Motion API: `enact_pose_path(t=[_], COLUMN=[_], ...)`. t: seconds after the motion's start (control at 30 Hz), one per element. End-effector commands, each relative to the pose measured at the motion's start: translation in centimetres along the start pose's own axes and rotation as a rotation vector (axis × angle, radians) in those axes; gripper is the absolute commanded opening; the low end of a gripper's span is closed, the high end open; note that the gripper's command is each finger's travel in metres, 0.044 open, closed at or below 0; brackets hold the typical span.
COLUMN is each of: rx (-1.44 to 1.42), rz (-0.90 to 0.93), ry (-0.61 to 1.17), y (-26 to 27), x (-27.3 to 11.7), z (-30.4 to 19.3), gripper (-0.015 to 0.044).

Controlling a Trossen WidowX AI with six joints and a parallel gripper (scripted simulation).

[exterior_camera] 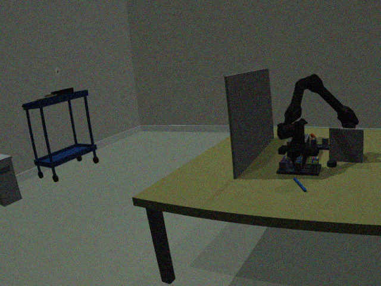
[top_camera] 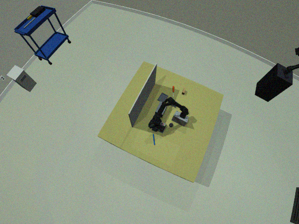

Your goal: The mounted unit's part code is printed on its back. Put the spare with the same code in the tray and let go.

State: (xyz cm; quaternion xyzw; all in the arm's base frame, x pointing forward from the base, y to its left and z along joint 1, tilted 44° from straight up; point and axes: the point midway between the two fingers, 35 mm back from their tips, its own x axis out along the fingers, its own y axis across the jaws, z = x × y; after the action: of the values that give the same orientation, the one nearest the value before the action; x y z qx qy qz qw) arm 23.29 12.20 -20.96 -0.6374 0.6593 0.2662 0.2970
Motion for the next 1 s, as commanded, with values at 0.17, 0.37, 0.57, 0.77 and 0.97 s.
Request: enact_pose_path(t=[0.17,0.37,0.57,0.77,0.97], rx=[0.0,-0.004,-0.005,-0.008,-0.007], rz=[-0.001,-0.004,-0.005,-0.013,-0.007], ry=[-0.001,-0.002,-0.002,-0.006,-0.005], y=[-0.1,-0.1,0.0,-0.3,-0.3], x=[-1.3,-6.7,-8.0,-9.8,-13.3], z=[0.1,0.2,0.1,0.3,0.2], gripper=[0.0,0.0,0.0,0.0,0.0])
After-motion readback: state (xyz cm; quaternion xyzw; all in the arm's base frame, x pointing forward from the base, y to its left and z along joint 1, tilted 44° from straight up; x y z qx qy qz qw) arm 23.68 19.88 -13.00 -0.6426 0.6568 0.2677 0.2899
